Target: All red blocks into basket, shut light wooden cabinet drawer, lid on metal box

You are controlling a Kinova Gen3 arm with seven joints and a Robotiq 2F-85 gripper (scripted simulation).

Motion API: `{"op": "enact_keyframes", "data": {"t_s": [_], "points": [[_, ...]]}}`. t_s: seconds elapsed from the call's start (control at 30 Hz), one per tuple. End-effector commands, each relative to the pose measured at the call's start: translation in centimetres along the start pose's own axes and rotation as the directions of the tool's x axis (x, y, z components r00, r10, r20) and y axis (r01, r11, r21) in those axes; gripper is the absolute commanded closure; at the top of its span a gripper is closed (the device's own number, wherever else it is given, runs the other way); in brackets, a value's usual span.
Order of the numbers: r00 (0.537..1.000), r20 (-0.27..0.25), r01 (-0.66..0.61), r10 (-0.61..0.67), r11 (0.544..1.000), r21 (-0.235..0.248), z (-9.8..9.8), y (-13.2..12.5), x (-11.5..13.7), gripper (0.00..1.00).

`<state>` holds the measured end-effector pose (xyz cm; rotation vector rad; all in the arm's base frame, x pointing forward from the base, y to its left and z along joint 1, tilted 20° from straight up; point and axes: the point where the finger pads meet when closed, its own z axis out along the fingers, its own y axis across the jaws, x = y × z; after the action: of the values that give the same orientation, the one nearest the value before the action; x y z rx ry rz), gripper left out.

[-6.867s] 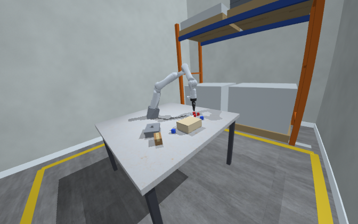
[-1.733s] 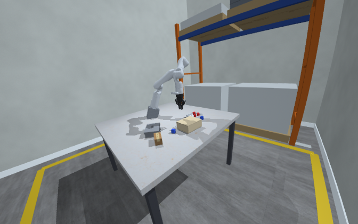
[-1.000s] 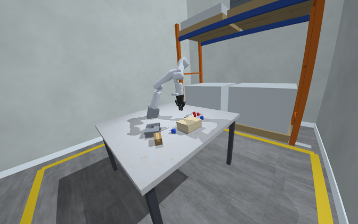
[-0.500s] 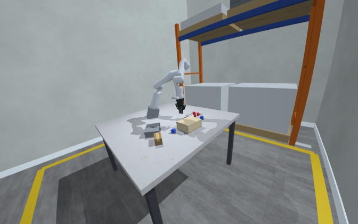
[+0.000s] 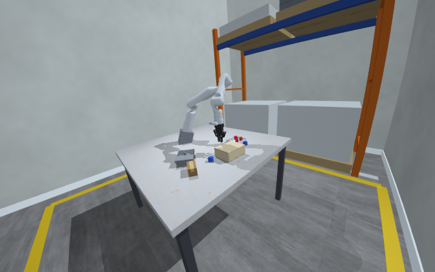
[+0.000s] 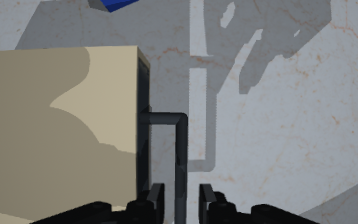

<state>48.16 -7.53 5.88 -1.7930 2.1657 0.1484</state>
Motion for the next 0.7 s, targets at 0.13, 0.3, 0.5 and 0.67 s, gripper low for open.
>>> {"op": "enact_keyframes", "data": {"t_s": [0.13,0.3,0.5,0.67], "points": [[1.0,0.0,0.0,0.0,1.0,0.002,1.0,-0.1,0.0,0.7],[1.0,0.0,0.0,0.0,1.0,0.002,1.4,-0.1,0.0,0.7],[1.0,0.0,0.0,0.0,1.0,0.002,1.5,-0.1,0.0,0.7],[1.0,0.0,0.0,0.0,1.0,0.002,1.5,-0.1,0.0,0.7]]}}
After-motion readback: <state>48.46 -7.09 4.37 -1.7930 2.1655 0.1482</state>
